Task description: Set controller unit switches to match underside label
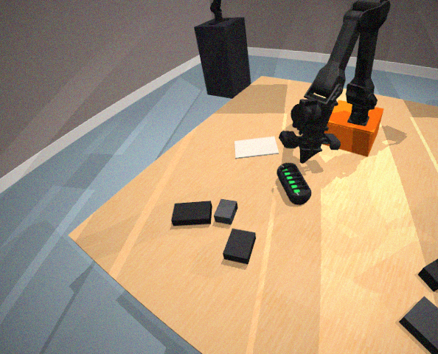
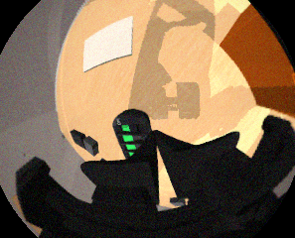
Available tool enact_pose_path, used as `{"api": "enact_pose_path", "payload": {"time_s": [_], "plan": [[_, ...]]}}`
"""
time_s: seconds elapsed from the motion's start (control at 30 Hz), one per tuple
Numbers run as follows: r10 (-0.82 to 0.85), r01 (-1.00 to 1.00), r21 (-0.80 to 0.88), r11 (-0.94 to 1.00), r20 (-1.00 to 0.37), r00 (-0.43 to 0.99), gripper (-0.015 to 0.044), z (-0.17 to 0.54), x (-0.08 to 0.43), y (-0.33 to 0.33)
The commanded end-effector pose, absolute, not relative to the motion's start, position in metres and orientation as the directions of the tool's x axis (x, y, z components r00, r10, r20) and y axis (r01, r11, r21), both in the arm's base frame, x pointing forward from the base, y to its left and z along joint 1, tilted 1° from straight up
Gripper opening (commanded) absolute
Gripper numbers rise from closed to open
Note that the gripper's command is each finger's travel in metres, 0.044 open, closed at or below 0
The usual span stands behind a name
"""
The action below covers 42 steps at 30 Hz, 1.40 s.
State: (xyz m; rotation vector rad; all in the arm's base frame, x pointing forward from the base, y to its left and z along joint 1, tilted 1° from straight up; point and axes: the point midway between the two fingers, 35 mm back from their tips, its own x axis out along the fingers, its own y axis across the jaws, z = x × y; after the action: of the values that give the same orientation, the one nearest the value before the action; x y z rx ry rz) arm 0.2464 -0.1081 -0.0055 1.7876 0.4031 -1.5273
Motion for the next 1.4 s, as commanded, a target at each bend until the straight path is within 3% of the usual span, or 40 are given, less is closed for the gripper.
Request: {"api": "enact_pose_path", "payload": {"time_s": [0.0, 1.37], "plan": [[-0.224, 0.664, 0.326, -0.673, -0.945, 0.238, 0.0, -0.013, 0.243, -0.107], [-0.223, 0.665, 0.326, -0.672, -0.945, 0.238, 0.0, -0.058, 0.246, -0.11]]}}
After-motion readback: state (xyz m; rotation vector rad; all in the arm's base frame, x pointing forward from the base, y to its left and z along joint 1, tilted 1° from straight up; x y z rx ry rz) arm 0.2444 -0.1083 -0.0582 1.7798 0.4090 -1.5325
